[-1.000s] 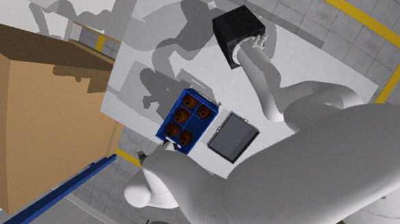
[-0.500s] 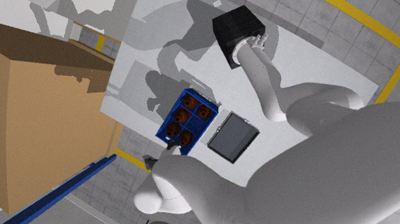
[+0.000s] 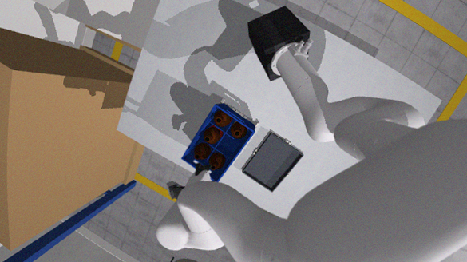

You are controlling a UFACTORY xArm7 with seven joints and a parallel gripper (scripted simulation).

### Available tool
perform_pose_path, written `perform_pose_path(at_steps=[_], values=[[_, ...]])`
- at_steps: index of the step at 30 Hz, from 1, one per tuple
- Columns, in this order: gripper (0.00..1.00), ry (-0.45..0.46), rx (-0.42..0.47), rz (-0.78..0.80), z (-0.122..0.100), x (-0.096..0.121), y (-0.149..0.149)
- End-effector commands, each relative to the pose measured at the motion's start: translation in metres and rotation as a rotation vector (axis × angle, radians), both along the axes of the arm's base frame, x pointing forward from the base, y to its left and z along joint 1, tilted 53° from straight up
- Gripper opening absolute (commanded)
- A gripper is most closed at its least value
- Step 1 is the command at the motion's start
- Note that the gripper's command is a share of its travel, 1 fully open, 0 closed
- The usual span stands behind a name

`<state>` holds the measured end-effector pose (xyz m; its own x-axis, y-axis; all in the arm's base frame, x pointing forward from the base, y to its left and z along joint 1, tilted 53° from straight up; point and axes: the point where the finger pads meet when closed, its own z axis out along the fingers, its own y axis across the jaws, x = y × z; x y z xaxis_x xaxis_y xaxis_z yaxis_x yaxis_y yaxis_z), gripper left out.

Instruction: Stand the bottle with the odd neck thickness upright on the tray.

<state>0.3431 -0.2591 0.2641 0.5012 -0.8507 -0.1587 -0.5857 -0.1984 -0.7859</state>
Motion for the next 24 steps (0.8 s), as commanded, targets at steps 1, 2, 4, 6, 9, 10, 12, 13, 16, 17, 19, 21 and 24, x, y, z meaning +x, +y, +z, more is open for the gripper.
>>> perform_pose_path(at_steps=[1, 2, 4, 6, 9, 10, 12, 13, 16, 17, 19, 21, 24], values=[[0.65, -0.002, -0.001, -0.004, 0.0009, -0.0002, -0.0018], [0.65, -0.002, -0.001, -0.004, 0.0009, -0.0002, -0.0018], [0.65, -0.002, -0.001, -0.004, 0.0009, -0.0002, -0.0018], [0.65, -0.002, -0.001, -0.004, 0.0009, -0.0002, -0.0018], [0.65, -0.002, -0.001, -0.004, 0.0009, -0.0002, -0.0018], [0.65, -0.002, -0.001, -0.004, 0.0009, -0.0002, -0.0018], [0.65, -0.002, -0.001, -0.004, 0.0009, -0.0002, -0.0018], [0.65, -0.002, -0.001, -0.004, 0.0009, -0.0002, -0.0018], [0.65, -0.002, -0.001, -0.004, 0.0007, -0.0001, -0.0017], [0.65, -0.002, -0.001, -0.004, 0.0007, -0.0001, -0.0017], [0.65, -0.002, -0.001, -0.004, 0.0007, 0.0, -0.0016], [0.65, -0.002, -0.001, -0.004, 0.0004, 0.0003, -0.0014], [0.65, -0.002, -0.001, -0.004, -0.0003, 0.0011, -0.0008]])
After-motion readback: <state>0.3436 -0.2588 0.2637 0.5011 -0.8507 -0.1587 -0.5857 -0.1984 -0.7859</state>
